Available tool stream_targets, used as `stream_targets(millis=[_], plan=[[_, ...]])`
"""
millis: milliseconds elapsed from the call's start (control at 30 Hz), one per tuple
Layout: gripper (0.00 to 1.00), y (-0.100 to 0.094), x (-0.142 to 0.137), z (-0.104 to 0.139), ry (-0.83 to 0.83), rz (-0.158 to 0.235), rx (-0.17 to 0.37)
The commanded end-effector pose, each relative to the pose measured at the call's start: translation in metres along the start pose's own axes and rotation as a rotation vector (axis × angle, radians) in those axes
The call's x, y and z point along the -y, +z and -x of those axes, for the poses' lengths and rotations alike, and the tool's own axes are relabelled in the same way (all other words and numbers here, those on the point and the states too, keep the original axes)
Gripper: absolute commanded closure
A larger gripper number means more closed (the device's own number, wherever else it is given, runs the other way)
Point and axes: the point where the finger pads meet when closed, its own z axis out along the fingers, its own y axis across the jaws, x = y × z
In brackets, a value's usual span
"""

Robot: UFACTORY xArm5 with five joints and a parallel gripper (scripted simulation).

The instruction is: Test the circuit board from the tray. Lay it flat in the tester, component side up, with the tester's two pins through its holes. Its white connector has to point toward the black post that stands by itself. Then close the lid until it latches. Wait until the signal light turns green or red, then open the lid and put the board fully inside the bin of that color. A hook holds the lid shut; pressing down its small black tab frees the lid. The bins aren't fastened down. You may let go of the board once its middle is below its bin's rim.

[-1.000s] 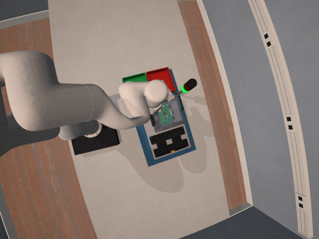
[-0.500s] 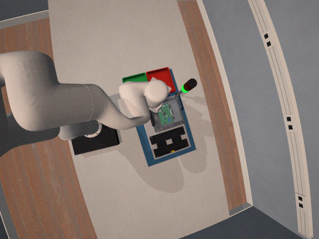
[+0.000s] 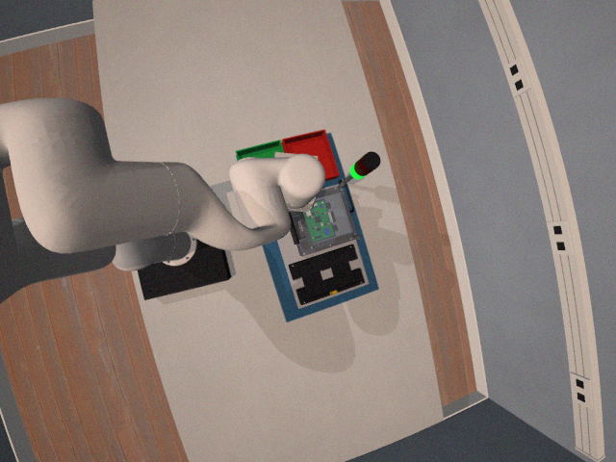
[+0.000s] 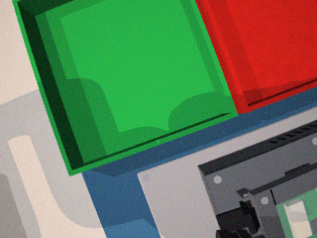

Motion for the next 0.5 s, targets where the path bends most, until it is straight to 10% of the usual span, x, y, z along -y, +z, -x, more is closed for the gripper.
stream_targets(millis=[0, 467], plan=[[1.0, -0.0011, -0.0011, -0.0004, -0.158, 0.003, -0.001], [1.0, -0.0011, -0.0011, -0.0004, -0.346, 0.003, -0.001]])
